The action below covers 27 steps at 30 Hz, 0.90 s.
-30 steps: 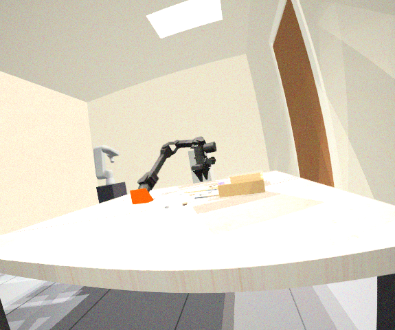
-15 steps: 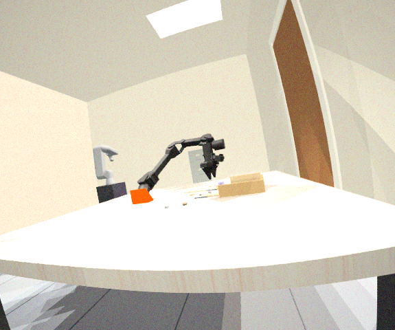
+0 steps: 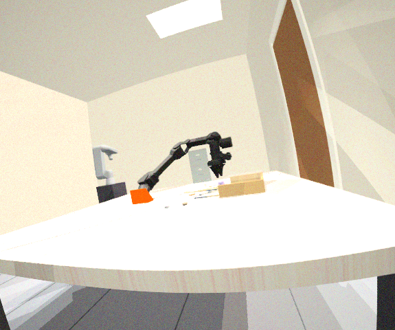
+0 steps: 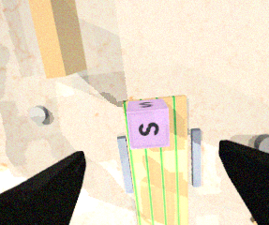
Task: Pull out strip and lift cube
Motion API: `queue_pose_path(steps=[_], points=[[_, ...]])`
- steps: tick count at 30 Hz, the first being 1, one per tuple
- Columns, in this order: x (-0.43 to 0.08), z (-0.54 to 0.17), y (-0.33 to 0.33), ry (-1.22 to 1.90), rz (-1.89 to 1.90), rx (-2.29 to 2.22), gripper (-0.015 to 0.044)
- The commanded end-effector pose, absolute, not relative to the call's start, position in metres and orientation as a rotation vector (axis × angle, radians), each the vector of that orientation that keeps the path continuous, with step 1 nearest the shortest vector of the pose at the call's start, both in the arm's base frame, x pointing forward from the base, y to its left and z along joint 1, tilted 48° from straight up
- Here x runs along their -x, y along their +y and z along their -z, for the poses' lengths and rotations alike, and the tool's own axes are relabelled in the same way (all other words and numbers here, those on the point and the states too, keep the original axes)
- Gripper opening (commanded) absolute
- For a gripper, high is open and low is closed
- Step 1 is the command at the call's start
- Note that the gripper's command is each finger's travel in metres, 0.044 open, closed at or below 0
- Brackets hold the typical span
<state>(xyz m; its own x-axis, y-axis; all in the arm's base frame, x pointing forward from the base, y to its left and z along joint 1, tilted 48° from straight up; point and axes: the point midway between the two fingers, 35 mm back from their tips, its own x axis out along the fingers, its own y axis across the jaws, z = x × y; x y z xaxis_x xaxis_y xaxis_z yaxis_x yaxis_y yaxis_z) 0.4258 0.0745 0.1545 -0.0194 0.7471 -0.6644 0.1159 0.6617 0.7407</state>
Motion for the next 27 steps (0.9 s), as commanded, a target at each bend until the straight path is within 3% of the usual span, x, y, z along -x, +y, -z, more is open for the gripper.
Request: queue_pose_path(steps=[1, 4, 27], points=[[-0.429, -0.15, 0.077, 1.535, -0.585, -0.738, 0.0309], [-0.429, -0.147, 0.081, 1.535, -0.585, -0.737, 0.025], [-0.428, -0.123, 0.109, 1.535, -0.586, -0.738, 0.025]])
